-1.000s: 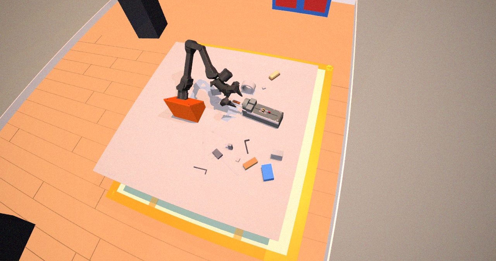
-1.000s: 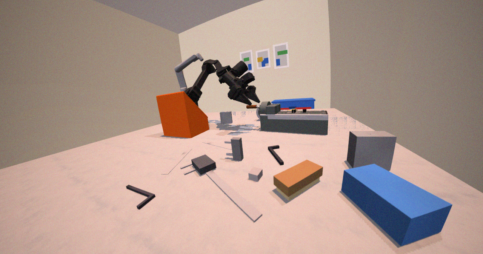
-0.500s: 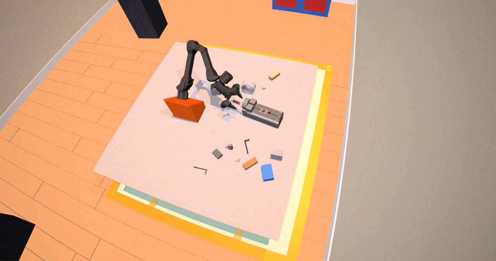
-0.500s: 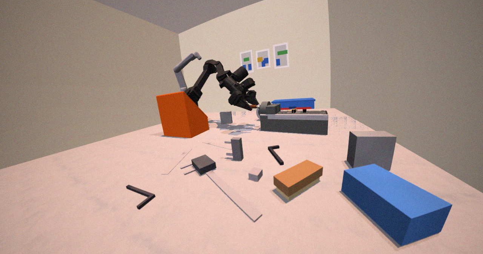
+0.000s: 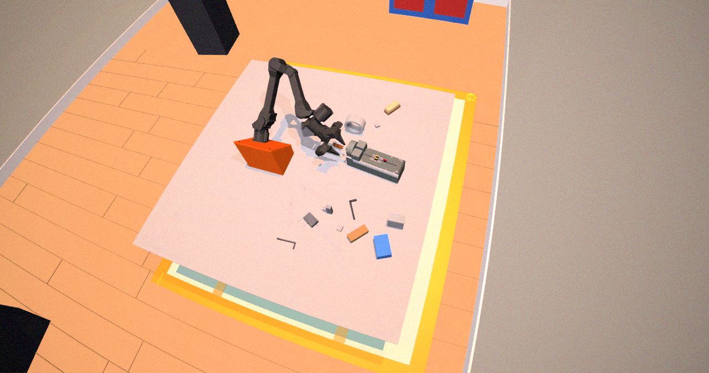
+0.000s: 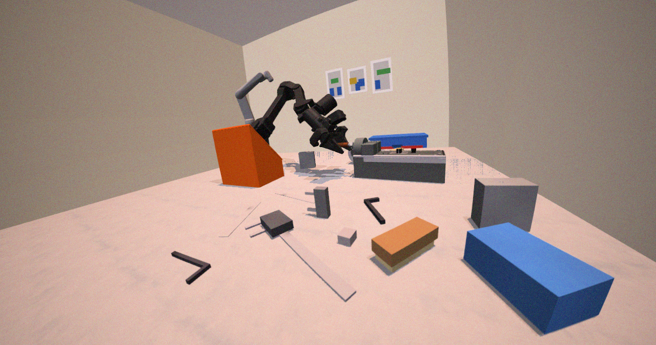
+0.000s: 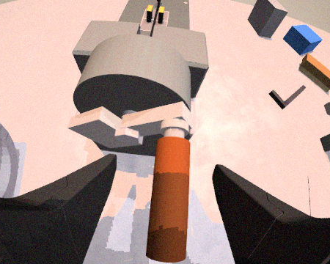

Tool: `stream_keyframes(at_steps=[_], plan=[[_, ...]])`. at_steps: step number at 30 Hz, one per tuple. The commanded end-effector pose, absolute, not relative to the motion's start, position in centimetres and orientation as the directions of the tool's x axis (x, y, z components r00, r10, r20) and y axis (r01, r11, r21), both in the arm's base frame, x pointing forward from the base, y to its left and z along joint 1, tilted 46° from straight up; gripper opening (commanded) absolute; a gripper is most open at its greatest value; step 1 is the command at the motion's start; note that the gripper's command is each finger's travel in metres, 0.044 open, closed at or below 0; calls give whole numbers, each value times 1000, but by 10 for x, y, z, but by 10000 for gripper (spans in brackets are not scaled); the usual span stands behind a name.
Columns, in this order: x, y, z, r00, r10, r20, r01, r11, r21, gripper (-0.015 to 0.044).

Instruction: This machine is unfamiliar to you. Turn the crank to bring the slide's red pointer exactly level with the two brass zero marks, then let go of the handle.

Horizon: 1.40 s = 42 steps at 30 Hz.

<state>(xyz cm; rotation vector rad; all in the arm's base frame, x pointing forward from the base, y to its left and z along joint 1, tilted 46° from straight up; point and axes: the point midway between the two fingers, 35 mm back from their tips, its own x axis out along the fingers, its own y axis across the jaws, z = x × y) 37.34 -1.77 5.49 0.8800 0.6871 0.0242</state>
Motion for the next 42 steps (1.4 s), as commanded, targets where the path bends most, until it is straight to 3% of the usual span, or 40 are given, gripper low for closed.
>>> stream_keyframes(at_steps=[1, 8, 42], plan=[[373, -17, 54, 786, 291, -546, 257, 650, 715, 177], [373, -17, 54, 786, 291, -546, 257, 650, 715, 0], [375, -6, 34, 786, 291, -546, 257, 649, 716, 0]])
